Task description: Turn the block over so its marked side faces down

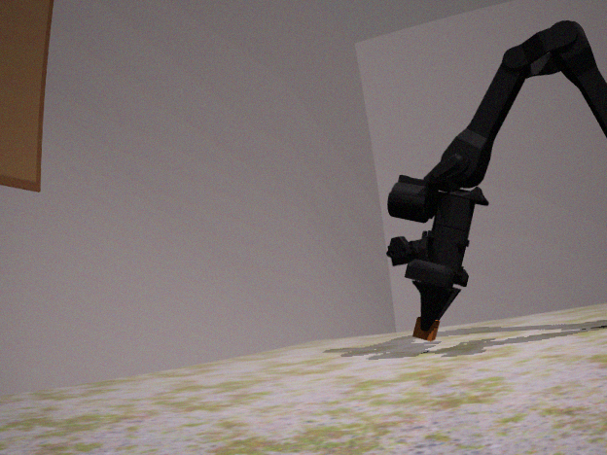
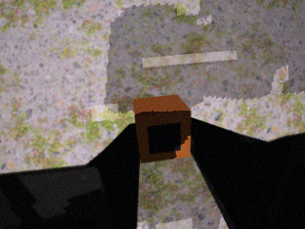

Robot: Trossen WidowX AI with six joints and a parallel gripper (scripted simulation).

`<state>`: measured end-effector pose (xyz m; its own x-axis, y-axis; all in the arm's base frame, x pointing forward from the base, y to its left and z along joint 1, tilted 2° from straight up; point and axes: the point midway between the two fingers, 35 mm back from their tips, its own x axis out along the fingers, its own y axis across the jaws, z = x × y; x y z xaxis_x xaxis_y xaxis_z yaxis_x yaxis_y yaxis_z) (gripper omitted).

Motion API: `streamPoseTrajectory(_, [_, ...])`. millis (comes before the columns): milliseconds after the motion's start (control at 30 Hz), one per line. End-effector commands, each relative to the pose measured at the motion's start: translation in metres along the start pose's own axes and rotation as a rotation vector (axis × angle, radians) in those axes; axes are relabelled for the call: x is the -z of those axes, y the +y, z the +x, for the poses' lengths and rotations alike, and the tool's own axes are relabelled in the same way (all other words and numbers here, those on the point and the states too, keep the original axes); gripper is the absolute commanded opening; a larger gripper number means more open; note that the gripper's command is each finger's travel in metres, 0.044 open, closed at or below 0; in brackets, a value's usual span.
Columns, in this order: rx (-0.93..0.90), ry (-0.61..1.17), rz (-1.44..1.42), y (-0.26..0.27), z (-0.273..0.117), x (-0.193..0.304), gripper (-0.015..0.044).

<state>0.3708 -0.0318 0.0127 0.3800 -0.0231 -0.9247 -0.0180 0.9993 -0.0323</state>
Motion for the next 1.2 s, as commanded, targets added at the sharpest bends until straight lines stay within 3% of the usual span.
streamPoseTrajectory(0, [-0.004,-0.061,-0.006,0.001,-0.001,0.004,0.0000])
streamPoseTrajectory(1167, [-0.006,-0.512,-0.002,0.000,0.032,0.011,0.0000])
